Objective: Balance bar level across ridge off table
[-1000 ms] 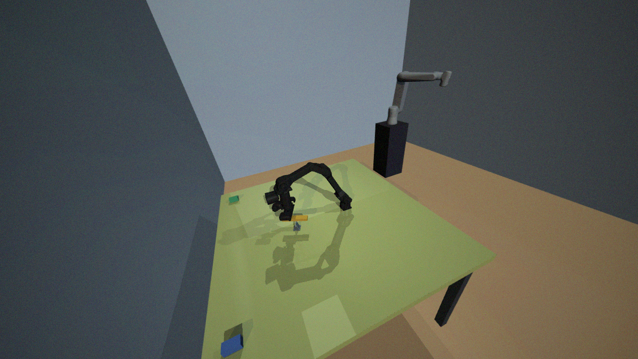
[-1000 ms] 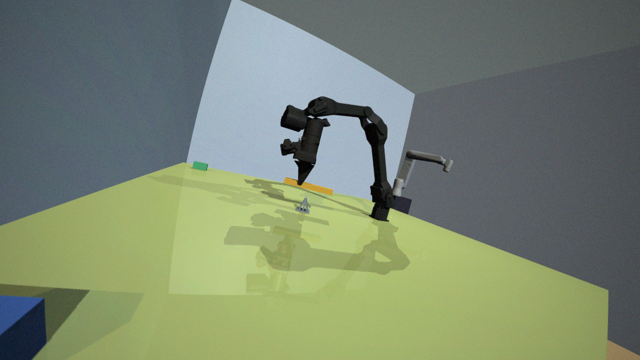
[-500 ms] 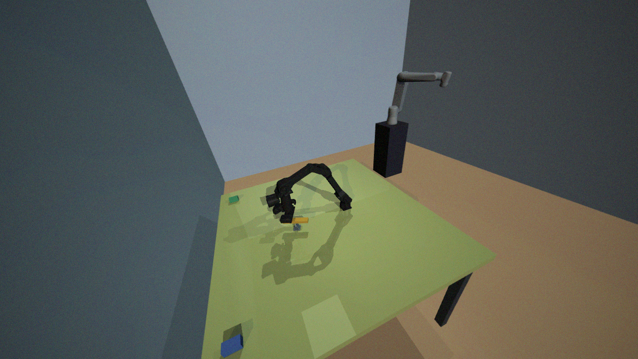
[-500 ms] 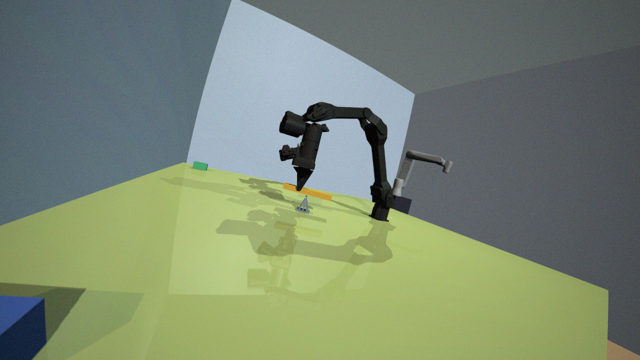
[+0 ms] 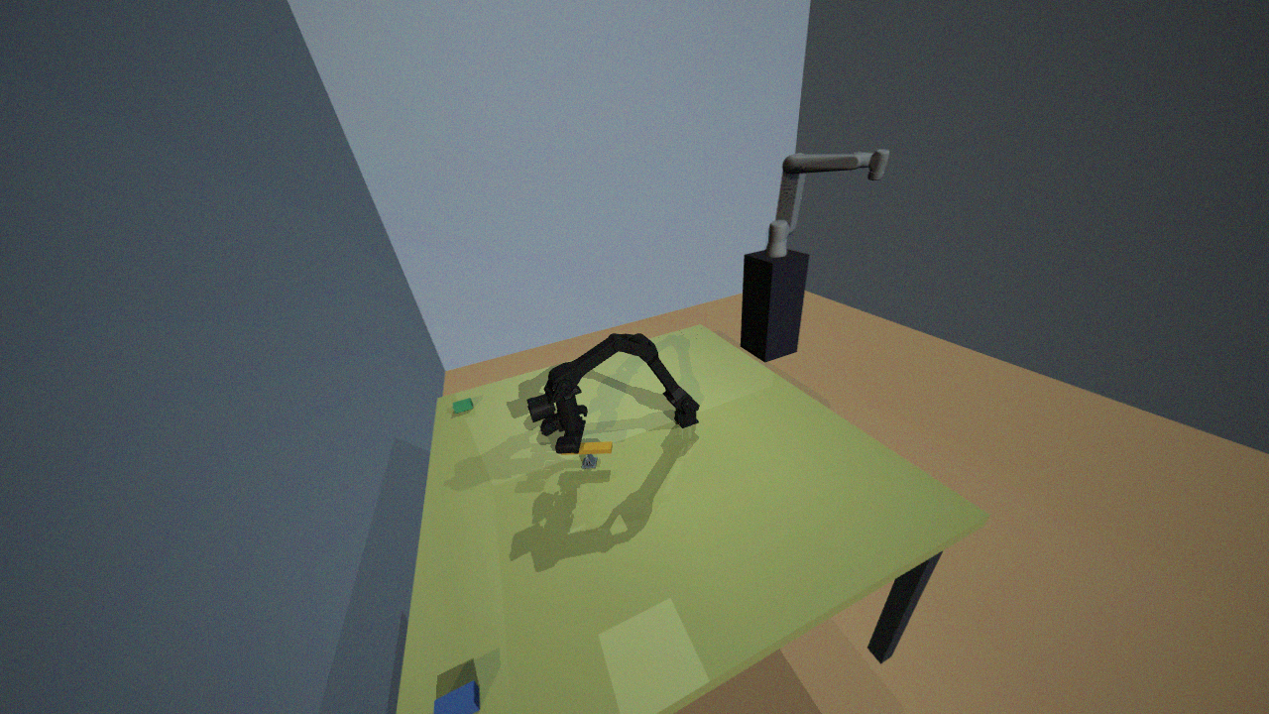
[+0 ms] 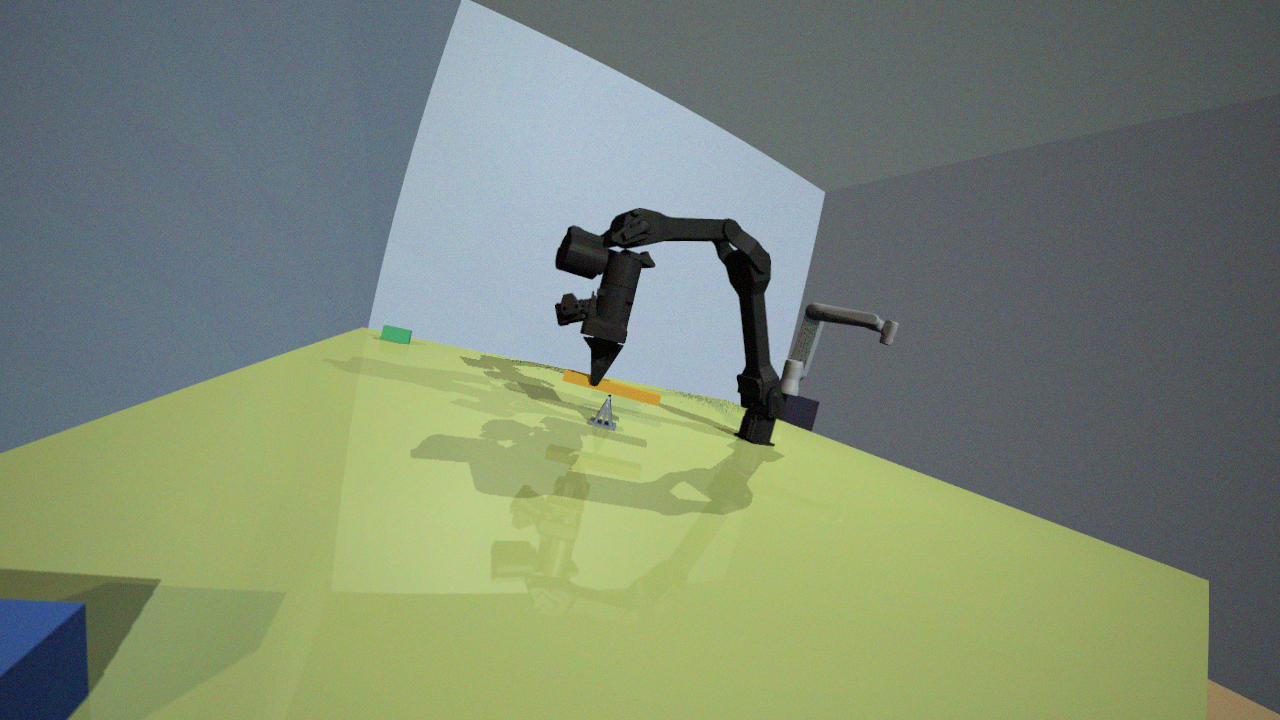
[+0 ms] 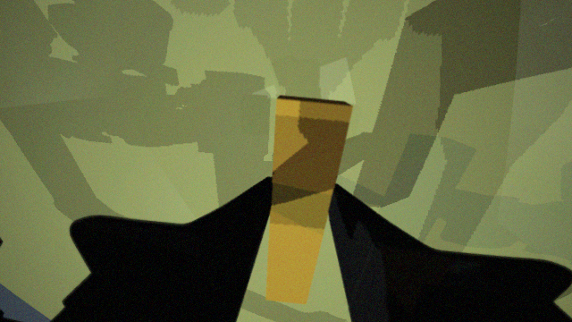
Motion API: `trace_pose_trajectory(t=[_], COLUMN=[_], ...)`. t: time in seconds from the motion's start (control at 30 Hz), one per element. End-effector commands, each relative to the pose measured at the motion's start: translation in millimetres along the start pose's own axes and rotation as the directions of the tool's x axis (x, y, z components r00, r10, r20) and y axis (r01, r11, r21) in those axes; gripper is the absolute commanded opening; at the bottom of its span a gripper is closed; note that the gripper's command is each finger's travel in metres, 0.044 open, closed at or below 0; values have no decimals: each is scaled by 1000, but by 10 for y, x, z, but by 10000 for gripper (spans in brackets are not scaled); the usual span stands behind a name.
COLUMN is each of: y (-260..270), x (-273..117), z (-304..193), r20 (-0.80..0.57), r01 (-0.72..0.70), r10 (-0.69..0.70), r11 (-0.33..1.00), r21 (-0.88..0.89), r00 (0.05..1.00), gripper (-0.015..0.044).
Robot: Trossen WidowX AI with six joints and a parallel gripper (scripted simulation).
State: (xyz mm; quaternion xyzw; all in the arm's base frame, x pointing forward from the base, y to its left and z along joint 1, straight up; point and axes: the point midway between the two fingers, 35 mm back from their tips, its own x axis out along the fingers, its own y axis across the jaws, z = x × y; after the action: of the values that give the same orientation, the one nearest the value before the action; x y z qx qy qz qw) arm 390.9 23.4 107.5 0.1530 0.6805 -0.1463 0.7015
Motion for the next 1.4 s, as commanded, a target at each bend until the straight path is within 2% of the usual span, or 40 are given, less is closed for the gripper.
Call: trace_pose_trajectory(t=[0.0,1.37], y=[1,2], x=[3,38], z=[4,3], r20=[2,2], r01=[0,0], r10=[0,0], r11=[1000,1000], r21=[-2,-2], r00=[1000,1000], gripper=[0,0])
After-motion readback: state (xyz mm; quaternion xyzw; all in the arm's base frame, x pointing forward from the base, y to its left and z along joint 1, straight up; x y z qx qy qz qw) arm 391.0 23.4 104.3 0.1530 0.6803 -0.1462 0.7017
